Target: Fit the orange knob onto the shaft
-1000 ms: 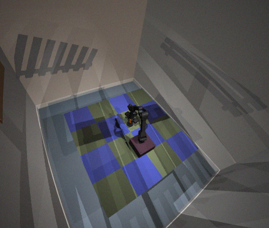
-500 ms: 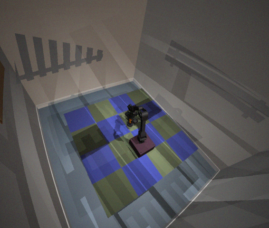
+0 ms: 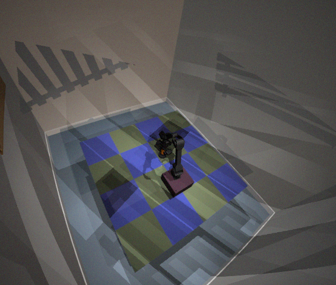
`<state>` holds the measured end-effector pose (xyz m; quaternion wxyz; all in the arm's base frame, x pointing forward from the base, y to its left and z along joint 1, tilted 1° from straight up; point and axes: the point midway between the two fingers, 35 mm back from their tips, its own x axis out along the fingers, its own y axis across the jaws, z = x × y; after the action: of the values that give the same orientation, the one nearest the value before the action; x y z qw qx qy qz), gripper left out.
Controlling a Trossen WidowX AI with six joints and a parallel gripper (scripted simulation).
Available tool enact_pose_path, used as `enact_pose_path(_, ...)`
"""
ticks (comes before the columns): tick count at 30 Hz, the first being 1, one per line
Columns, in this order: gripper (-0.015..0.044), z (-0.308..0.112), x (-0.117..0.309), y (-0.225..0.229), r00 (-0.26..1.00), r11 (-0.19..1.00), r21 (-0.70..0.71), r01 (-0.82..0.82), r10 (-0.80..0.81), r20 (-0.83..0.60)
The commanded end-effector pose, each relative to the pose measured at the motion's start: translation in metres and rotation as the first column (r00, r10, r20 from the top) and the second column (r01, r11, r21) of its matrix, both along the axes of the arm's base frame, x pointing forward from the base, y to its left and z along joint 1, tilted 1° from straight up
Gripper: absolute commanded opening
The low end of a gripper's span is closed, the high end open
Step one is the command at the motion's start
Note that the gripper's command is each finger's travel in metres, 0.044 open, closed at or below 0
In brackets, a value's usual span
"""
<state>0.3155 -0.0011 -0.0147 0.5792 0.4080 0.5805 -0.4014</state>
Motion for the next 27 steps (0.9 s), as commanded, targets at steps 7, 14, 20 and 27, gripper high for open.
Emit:
enact_pose_path(7, 0.0105, 0.001, 0.000, 0.000, 1.000, 1.000, 0.000, 0.000, 0.000, 0.001)
enact_pose_path(14, 0.0289, 0.001, 0.000, 0.000, 1.000, 1.000, 0.000, 0.000, 0.000, 0.001)
enact_pose_path(20, 0.0440, 0.001, 0.000, 0.000, 1.000, 1.000, 0.000, 0.000, 0.000, 0.001)
enact_pose_path(27, 0.0440, 0.012, 0.002, 0.000, 1.000, 1.000, 0.000, 0.000, 0.000, 0.001)
